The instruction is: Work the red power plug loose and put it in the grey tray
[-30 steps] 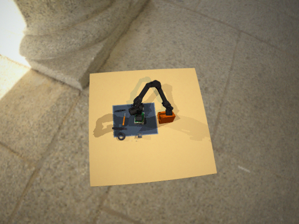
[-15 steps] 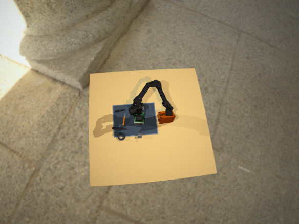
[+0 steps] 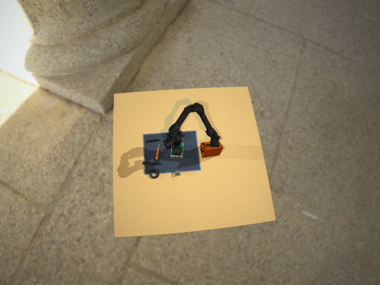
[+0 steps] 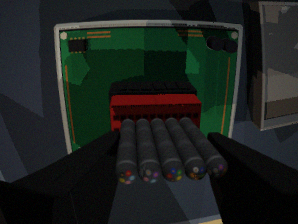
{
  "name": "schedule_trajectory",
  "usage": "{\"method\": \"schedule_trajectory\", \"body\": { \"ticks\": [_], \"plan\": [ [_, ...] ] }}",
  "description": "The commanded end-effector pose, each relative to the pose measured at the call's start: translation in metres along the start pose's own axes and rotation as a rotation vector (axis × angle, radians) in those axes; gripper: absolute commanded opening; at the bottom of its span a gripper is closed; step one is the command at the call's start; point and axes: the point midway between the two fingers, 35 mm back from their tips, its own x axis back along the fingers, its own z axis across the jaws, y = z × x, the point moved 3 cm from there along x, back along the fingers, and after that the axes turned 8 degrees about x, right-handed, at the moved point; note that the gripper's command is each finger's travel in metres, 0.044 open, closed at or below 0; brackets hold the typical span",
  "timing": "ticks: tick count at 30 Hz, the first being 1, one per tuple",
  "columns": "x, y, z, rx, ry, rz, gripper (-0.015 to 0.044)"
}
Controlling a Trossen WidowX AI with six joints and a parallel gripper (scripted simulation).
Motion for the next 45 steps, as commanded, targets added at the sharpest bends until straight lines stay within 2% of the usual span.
{"method": "schedule_trajectory", "body": {
  "ticks": [1,5,13,17,28,32,45],
  "plan": [
    [0.011,0.001,0.013,0.02,-0.071,-0.005,0.0],
    [0.012,0.001,0.011,0.02,-0.057,-0.006,0.0],
    [0.013,-0.002,-0.014,0.022,0.154,-0.034,0.0],
    [0.014,-0.003,-0.019,0.022,0.195,-0.039,0.0],
    [0.018,0.001,0.01,0.02,-0.053,-0.007,0.0],
    [0.019,0.001,0.012,0.02,-0.073,-0.004,0.0],
    [0.021,-0.003,-0.019,0.022,0.196,-0.039,0.0]
  ]
}}
